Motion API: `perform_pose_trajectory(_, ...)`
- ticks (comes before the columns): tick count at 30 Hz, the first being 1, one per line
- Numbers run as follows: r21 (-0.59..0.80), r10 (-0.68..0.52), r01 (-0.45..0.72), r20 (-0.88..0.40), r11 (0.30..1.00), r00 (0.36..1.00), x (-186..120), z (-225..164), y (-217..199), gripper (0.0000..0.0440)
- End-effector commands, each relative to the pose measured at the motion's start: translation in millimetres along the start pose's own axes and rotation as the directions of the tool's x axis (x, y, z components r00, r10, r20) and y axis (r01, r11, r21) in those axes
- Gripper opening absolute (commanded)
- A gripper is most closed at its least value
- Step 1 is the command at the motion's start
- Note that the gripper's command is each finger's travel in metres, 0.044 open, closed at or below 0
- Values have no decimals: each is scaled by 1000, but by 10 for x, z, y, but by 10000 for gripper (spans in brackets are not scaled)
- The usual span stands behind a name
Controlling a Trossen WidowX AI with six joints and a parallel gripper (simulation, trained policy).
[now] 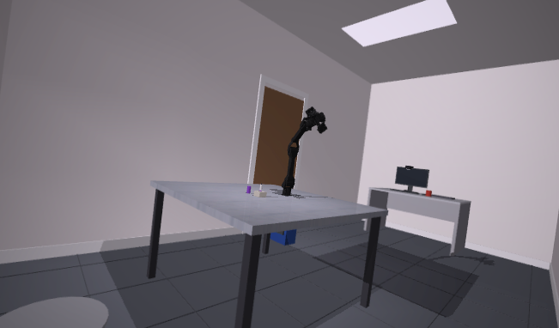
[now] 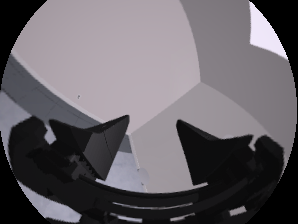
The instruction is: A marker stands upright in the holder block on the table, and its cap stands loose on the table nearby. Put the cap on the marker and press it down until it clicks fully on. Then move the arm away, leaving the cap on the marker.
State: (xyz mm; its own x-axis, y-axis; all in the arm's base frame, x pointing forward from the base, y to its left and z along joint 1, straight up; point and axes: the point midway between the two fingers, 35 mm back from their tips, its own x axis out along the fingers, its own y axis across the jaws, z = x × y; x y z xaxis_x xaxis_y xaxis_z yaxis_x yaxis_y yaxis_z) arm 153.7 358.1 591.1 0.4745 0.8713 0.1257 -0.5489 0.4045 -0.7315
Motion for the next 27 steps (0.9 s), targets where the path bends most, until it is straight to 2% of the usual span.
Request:
perform_pose_trajectory(1,18,16,-16,-28,1000,999,-18,-97,4,325)
perform_pose_trajectory(27,126,100,-69,-260,990,960,-165,-840,-2,328)
